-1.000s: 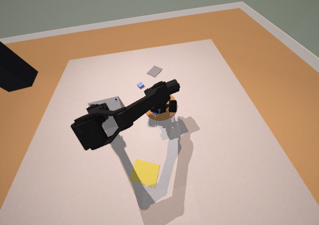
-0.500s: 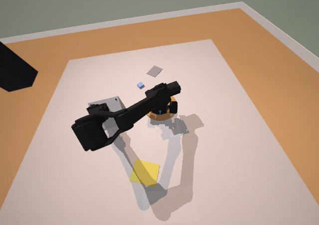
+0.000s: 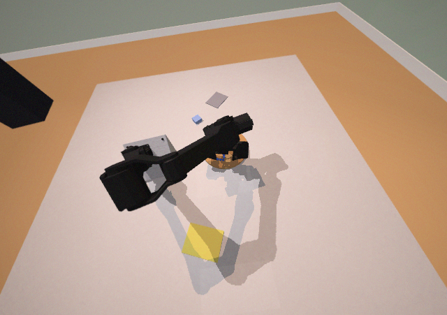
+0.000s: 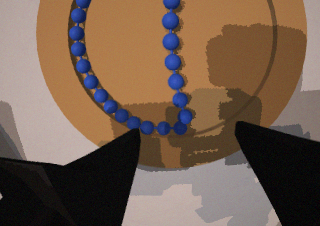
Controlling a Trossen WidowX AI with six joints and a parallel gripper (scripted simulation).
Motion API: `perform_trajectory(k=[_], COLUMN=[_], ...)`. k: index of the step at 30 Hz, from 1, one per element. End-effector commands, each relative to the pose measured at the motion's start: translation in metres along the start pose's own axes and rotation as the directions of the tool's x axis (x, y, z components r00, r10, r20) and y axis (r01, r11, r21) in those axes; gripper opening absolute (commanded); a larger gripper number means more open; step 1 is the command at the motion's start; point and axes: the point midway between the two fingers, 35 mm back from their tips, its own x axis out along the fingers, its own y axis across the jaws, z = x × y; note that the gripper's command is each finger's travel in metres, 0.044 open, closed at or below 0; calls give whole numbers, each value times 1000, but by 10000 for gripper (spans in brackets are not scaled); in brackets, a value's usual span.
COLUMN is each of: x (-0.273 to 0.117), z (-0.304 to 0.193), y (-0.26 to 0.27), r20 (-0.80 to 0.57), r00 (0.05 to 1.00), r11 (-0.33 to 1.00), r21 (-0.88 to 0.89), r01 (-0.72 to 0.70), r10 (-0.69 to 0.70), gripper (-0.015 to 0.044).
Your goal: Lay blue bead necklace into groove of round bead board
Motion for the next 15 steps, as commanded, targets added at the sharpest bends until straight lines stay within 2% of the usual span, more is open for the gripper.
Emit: perform_trajectory(k=[1,15], x=[0,-4], z=[0,0], y=[0,0], r20=[-1,-4], r00=[1000,1000], r11=[1000,1000], r21=[0,0], r01=[0,0], r10=[0,0], gripper=[440,440])
